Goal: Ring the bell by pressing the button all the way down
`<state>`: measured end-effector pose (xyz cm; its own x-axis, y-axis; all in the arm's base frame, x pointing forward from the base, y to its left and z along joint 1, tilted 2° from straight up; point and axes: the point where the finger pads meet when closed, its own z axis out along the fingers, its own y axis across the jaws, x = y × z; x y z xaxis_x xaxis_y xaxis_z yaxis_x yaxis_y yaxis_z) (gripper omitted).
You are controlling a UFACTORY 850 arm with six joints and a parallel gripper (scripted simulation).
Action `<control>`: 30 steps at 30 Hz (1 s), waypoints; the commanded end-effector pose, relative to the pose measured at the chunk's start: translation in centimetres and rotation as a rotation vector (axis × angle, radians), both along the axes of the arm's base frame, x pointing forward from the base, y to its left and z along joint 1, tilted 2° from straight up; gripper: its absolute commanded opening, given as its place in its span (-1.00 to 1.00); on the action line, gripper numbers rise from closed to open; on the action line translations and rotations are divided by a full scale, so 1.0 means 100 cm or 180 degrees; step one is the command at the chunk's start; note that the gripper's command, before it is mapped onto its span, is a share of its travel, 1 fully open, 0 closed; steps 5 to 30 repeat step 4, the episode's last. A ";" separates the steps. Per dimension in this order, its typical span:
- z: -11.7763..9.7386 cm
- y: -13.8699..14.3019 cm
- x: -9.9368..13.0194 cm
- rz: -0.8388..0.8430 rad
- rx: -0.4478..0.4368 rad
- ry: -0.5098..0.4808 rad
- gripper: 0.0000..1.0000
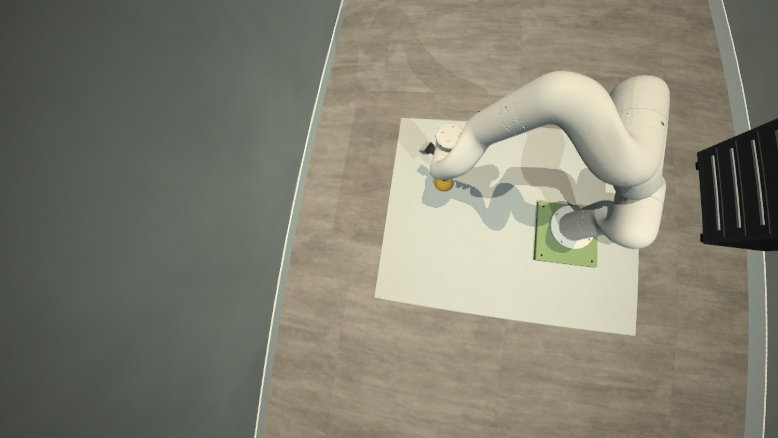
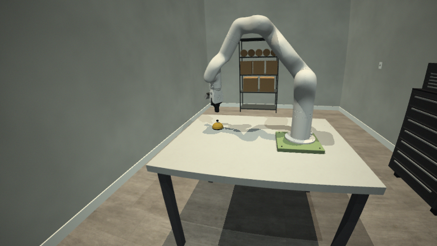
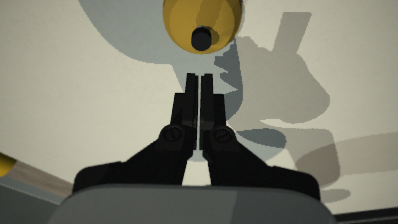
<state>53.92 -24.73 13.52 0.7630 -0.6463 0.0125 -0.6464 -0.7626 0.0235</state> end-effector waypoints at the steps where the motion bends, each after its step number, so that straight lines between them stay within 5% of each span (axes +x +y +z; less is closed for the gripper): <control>1: 0.001 0.000 0.001 0.0000 -0.0003 -0.0006 -1.00; 30: 0.001 0.000 0.001 0.0000 -0.0003 -0.0006 -1.00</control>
